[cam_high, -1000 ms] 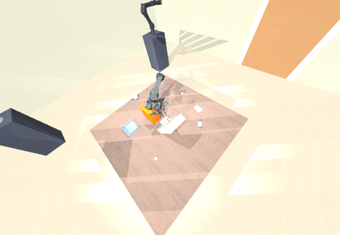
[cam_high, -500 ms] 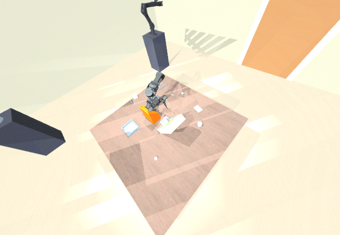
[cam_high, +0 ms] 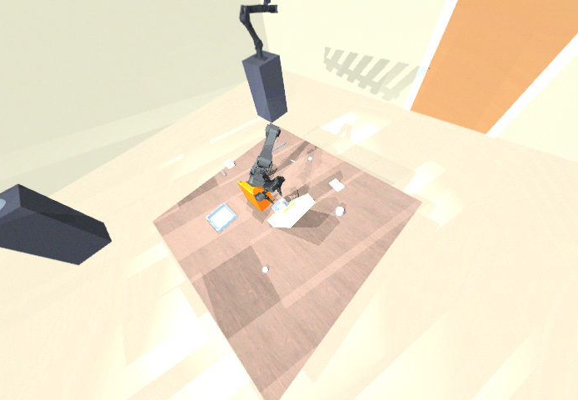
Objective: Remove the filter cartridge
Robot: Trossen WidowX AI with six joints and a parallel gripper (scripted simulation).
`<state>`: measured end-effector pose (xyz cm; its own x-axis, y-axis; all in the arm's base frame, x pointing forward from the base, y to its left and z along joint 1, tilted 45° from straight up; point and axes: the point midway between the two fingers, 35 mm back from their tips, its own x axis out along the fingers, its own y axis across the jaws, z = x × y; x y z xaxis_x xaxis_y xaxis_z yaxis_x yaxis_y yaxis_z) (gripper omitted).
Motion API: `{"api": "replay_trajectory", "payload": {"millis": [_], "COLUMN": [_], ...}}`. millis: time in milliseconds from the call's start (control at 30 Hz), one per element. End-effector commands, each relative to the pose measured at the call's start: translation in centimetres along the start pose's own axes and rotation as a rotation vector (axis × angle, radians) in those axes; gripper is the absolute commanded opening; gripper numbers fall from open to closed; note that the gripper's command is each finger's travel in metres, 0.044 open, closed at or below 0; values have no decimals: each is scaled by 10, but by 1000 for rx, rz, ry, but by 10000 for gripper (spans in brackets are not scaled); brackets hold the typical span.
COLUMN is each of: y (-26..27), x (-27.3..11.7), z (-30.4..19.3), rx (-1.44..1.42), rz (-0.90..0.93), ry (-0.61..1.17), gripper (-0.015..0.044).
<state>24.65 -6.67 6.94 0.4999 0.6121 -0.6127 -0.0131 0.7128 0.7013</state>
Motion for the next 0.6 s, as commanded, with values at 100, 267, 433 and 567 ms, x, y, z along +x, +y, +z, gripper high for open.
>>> {"api": "replay_trajectory", "payload": {"millis": [100, 267, 433, 567], "y": [-2, -2, -2, -1], "x": [12, 20, 29, 35], "z": [-3, -3, -3, -3], "rx": [4, 4, 4, 4], "rz": [-1, -1, -1, 0], "ry": [13, 13, 13, 12], "gripper": [305, 305, 305, 305]}}
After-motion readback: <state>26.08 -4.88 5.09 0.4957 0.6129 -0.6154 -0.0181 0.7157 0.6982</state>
